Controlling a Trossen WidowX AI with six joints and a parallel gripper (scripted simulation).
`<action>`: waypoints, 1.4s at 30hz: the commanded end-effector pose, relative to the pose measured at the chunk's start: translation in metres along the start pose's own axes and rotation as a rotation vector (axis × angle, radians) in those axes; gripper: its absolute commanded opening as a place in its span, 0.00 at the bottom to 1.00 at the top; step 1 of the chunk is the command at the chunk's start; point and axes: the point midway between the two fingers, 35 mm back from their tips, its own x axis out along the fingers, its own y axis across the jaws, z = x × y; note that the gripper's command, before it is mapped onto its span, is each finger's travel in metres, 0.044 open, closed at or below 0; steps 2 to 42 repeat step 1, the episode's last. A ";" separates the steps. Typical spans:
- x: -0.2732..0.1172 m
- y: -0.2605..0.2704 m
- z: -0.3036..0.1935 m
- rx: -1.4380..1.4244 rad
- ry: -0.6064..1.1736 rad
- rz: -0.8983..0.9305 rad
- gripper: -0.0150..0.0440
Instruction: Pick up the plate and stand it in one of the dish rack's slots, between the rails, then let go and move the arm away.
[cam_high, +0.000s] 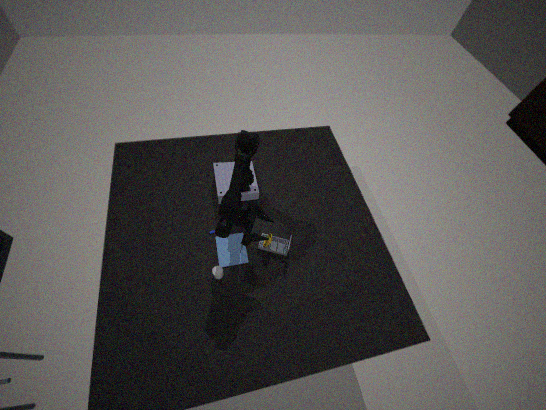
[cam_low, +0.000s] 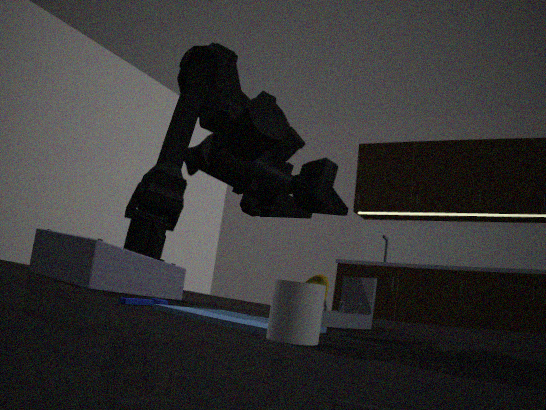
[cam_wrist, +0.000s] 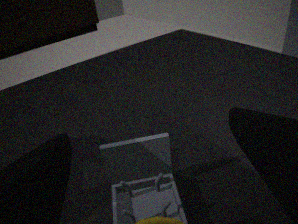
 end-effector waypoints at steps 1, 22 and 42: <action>0.001 -0.007 -0.001 0.057 0.084 -0.022 0.93; 0.001 -0.007 -0.001 0.057 0.084 -0.022 0.93; 0.001 -0.007 -0.001 0.057 0.084 -0.022 0.93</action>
